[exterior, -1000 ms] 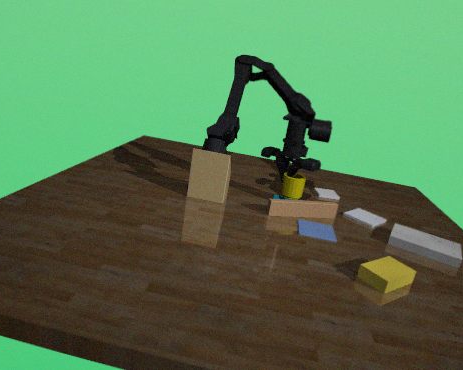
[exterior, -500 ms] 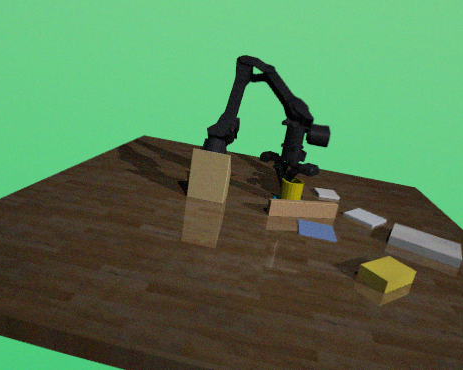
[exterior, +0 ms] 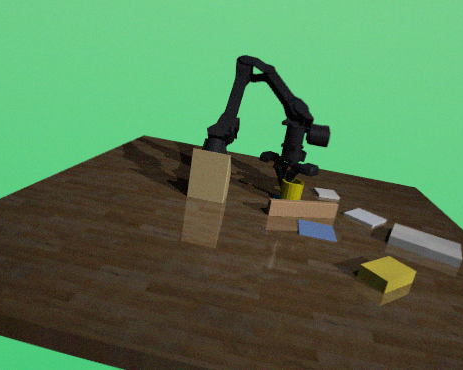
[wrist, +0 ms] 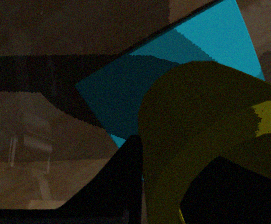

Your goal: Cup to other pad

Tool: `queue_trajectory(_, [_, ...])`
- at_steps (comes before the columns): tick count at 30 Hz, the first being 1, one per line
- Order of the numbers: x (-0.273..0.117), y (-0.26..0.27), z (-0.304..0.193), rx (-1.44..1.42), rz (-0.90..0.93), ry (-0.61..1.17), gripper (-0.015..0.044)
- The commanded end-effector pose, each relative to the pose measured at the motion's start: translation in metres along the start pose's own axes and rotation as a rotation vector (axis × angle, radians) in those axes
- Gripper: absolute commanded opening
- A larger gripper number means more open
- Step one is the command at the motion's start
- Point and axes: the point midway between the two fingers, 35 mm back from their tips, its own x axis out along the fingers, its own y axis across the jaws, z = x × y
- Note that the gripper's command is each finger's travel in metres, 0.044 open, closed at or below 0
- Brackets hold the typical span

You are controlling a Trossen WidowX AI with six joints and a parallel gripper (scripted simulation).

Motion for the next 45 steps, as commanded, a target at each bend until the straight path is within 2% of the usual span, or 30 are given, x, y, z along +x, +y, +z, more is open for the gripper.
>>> queue_trajectory(1, [0.0,0.0,0.0,-0.002,-0.001,0.0,0.0131])
queue_trajectory(2, [0.0,0.0,0.0,-0.002,-0.001,0.0,0.0147])
queue_trajectory(45, [-0.044,-0.002,-0.003,0.007,0.002,0.001,0.0147])
